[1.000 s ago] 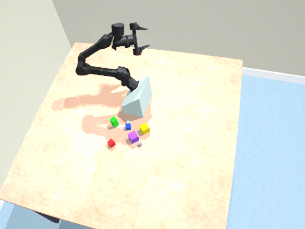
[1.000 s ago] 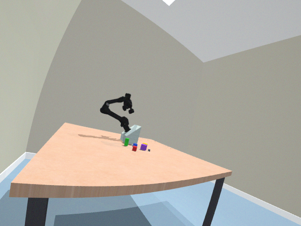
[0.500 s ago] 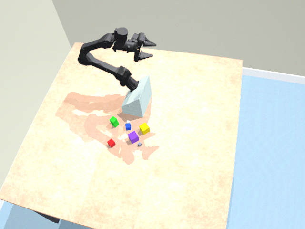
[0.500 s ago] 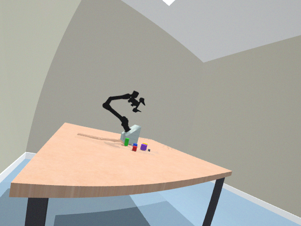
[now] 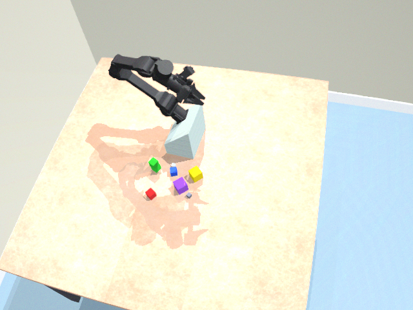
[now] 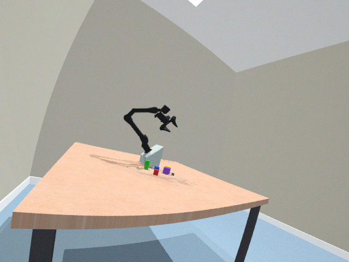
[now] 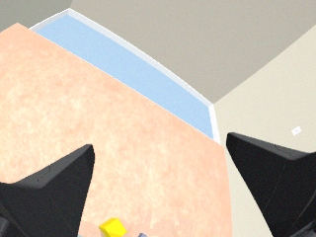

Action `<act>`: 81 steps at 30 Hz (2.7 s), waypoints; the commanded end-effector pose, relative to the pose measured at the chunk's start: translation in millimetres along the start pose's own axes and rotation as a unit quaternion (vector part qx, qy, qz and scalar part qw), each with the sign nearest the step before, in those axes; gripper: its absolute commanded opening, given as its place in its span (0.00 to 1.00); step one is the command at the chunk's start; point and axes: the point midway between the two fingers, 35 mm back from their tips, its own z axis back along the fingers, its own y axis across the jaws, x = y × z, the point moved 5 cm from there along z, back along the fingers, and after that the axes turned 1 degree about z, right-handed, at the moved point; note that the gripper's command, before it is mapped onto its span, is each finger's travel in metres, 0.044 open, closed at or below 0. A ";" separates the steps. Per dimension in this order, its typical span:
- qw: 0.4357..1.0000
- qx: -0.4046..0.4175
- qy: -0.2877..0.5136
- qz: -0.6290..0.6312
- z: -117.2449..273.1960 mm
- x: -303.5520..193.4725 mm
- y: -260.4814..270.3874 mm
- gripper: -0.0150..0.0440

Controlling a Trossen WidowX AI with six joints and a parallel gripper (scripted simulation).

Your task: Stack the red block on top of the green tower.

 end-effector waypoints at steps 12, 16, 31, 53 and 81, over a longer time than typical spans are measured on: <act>0.905 -0.036 0.169 -0.389 -20.0 -107.2 -53.2 1.00; 0.867 -0.045 0.198 -0.455 -22.8 -131.0 -58.1 1.00; 0.525 -0.169 0.347 -0.758 -25.6 -264.9 -70.1 1.00; 0.180 -0.304 0.417 -0.838 -17.3 -374.5 -39.1 1.00; 0.180 -0.305 0.417 -0.837 -50.5 -419.2 -0.9 1.00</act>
